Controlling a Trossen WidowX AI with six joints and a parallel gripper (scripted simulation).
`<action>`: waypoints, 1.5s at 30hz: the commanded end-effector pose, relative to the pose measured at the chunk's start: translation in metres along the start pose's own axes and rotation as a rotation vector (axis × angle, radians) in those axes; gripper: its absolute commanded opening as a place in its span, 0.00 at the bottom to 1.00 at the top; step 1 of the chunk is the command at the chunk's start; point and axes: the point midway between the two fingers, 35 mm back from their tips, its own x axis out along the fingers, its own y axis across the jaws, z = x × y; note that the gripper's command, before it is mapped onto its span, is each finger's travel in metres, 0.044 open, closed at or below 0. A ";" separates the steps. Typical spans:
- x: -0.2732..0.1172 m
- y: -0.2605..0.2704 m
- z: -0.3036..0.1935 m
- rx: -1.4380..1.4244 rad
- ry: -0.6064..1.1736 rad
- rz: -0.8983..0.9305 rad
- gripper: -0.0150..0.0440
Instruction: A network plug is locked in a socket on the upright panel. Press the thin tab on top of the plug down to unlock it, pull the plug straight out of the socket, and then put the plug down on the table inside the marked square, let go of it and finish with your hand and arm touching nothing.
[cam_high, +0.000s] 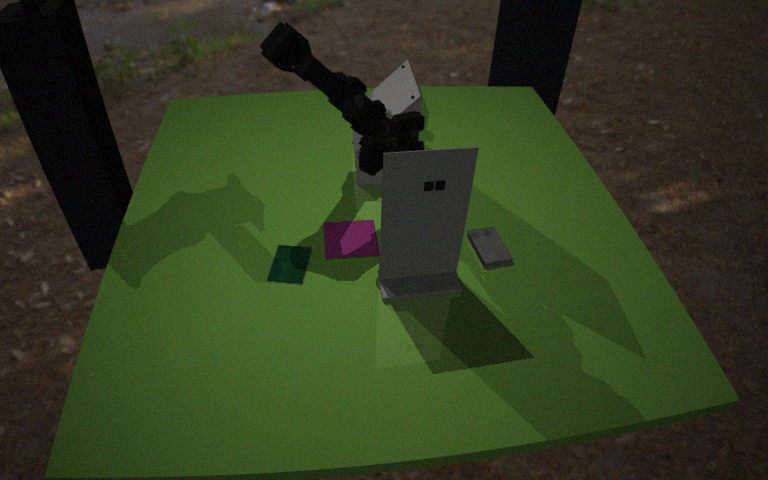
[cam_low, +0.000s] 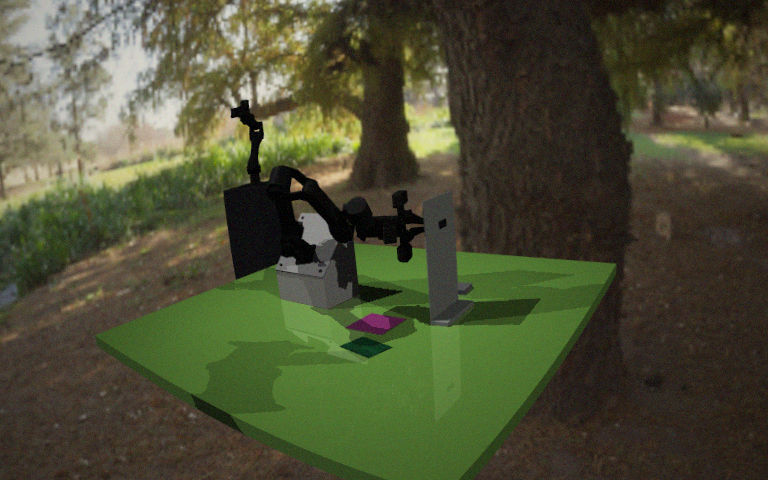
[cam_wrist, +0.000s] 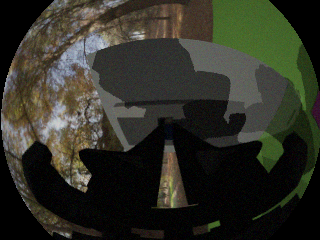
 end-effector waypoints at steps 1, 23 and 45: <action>-0.004 0.000 -0.001 -0.003 0.001 -0.001 0.25; -0.017 -0.001 -0.005 -0.003 0.002 -0.002 0.25; -0.029 -0.001 -0.009 -0.002 0.002 -0.002 0.25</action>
